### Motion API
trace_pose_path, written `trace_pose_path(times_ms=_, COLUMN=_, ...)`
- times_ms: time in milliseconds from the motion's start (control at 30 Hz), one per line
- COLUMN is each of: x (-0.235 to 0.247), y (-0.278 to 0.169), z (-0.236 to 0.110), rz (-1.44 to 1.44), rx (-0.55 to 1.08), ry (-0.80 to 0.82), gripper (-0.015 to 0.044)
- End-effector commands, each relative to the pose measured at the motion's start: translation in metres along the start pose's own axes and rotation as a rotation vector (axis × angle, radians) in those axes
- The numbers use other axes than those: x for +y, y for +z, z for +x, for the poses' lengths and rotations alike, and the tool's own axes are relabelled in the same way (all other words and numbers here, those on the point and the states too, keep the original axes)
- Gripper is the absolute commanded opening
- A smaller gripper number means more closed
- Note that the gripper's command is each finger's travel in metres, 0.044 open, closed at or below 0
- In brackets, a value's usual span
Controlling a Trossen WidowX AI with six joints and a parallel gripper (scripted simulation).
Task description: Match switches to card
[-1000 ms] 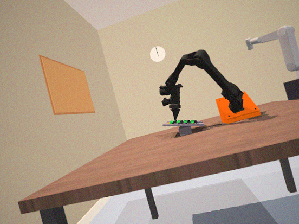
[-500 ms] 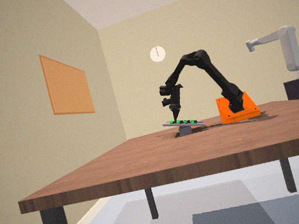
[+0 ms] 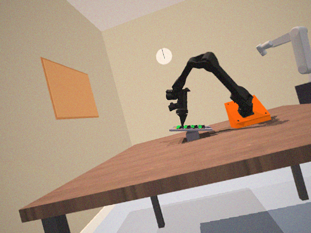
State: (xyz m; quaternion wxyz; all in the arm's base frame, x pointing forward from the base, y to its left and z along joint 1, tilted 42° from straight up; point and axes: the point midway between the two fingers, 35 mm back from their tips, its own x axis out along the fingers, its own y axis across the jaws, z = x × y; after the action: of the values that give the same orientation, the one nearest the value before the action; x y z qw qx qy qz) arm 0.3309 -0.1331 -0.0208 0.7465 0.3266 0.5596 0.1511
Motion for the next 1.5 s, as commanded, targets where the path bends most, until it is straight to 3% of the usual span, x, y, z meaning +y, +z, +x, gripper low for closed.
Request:
trace_pose_path(times_ms=0, x=0.000, y=-0.001, z=0.002, rz=0.004, rx=0.000, ry=0.004, gripper=0.0000)
trace_pose_path(times_ms=167, x=0.000, y=0.000, z=-0.002, rz=-0.001, rx=0.001, ry=0.000, gripper=0.0000)
trace_pose_path(times_ms=367, x=-0.001, y=0.002, z=-0.063, rz=0.005, rx=0.028, ry=0.002, gripper=0.0000)
trace_pose_path(times_ms=567, x=0.005, y=-0.002, z=-0.064, rz=0.005, rx=0.028, ry=0.002, gripper=0.0000)
trace_pose_path(times_ms=833, x=0.065, y=-0.058, z=-0.065, rz=0.009, rx=0.031, ry=0.005, gripper=0.0000)
trace_pose_path(times_ms=1100, x=0.066, y=-0.059, z=-0.062, rz=0.009, rx=0.033, ry=0.005, gripper=0.0000)
trace_pose_path(times_ms=1233, x=0.066, y=-0.059, z=-0.030, rz=0.008, rx=0.056, ry=0.007, gripper=0.0000)
trace_pose_path(times_ms=1467, x=0.066, y=-0.059, z=-0.030, rz=0.008, rx=0.056, ry=0.007, gripper=0.0000)
